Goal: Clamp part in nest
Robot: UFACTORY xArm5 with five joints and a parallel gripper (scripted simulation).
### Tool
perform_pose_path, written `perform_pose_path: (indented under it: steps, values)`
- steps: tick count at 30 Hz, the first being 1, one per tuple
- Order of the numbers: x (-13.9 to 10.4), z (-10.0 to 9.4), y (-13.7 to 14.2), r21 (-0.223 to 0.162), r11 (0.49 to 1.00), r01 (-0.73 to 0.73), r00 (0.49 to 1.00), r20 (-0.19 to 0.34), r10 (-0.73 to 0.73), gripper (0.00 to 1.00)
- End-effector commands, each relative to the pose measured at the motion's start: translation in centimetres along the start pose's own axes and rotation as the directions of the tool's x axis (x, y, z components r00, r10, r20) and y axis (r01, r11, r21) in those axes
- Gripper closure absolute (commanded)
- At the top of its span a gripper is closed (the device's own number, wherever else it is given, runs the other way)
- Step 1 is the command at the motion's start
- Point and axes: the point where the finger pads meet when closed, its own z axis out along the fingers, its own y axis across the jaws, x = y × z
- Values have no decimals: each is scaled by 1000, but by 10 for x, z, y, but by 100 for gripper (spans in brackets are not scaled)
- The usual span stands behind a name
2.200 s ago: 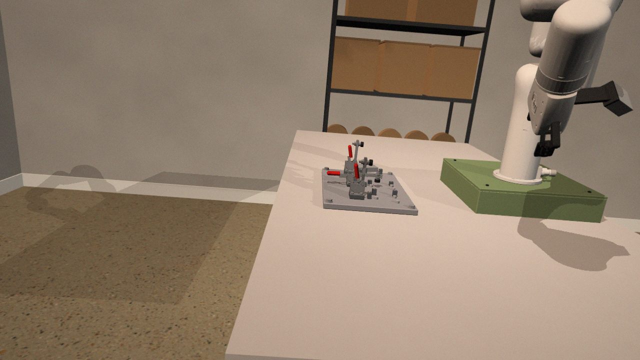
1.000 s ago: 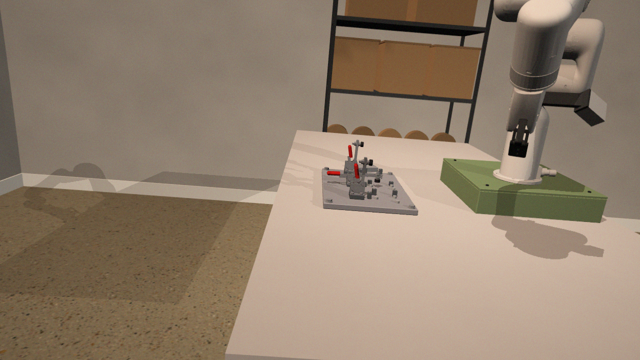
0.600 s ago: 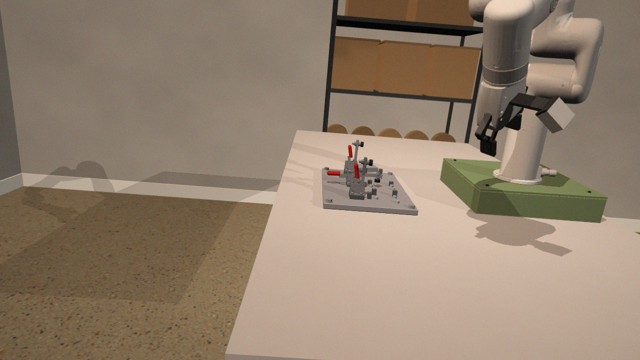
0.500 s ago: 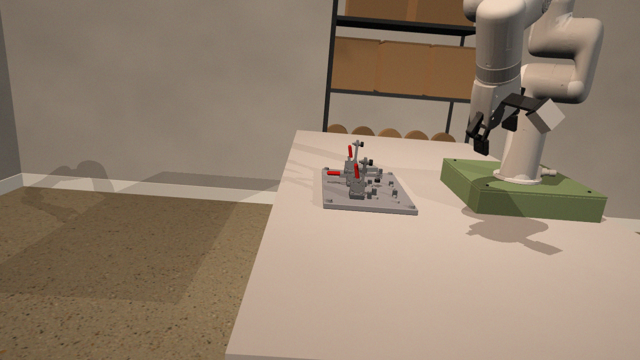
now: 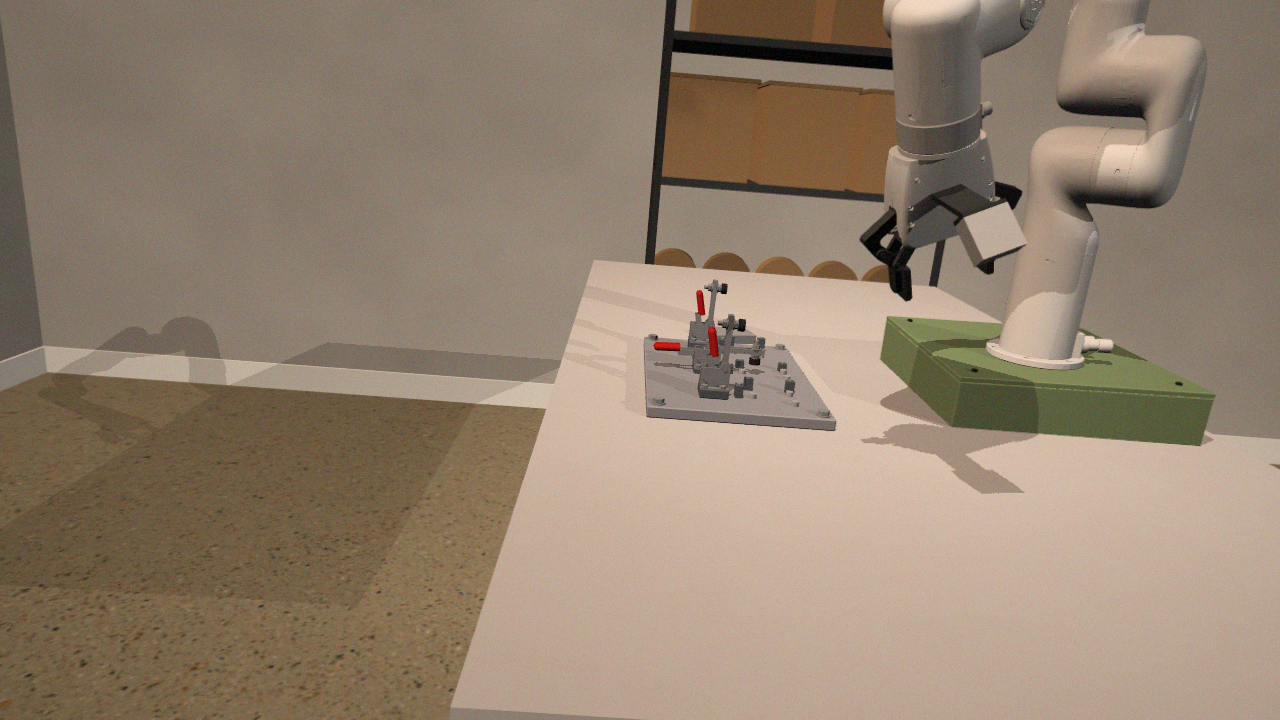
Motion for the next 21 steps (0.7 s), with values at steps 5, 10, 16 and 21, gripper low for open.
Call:
perform_pose_path:
  steps: [5, 10, 16, 21]
  values:
    - [-20, -1, 23, -28, 964, -263, 962, -80, 260, 0]
    - [-30, -1, 32, -28, 926, -375, 922, -114, 370, 0]
    - [-48, 0, 47, -13, 833, -552, 822, -171, 542, 0]
    - [-61, 0, 57, 6, 749, -663, 731, -208, 650, 0]
